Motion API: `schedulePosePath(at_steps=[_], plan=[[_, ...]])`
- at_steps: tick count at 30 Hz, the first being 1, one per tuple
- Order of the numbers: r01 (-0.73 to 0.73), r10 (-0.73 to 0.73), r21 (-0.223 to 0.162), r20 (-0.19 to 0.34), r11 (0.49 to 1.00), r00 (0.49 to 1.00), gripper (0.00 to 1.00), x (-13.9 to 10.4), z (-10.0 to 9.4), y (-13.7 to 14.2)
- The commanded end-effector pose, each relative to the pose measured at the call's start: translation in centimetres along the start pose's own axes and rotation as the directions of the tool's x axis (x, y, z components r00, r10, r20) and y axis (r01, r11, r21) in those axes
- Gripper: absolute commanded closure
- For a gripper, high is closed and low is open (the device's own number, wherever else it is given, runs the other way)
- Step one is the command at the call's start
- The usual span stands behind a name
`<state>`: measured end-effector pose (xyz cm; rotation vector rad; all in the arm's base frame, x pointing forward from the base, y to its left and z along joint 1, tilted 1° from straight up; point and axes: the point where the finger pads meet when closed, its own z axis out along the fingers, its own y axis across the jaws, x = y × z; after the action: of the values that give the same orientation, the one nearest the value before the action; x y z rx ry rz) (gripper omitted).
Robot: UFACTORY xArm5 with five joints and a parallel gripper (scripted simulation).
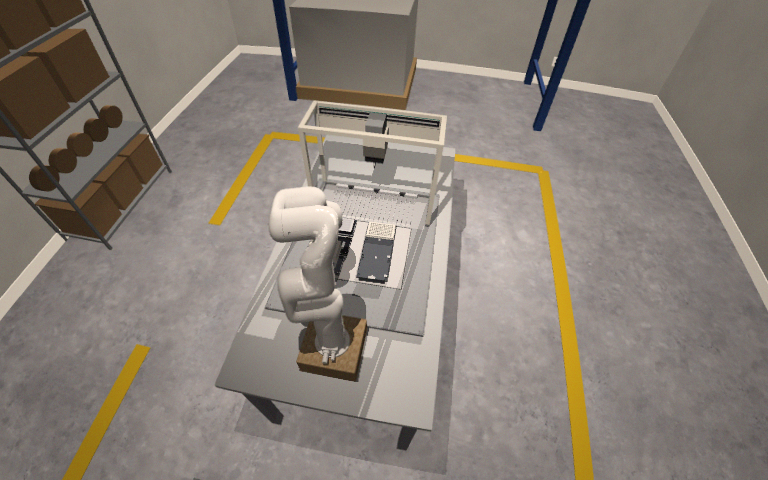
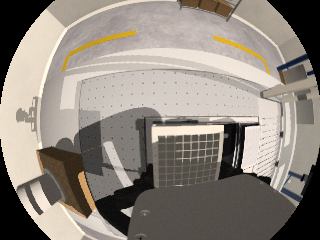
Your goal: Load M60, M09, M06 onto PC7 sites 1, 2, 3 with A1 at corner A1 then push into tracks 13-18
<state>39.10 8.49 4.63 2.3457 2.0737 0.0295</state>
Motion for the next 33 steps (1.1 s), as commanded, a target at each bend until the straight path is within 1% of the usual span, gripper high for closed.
schedulePosePath(at_steps=[1, 33], plan=[[0.0, 0.0, -0.003, -0.003, 1.0, 1.0, 1.0, 0.0, -0.9, 0.1], [0.0, 0.0, -0.003, -0.003, 1.0, 1.0, 1.0, 0.0, -5.6, 0.1]])
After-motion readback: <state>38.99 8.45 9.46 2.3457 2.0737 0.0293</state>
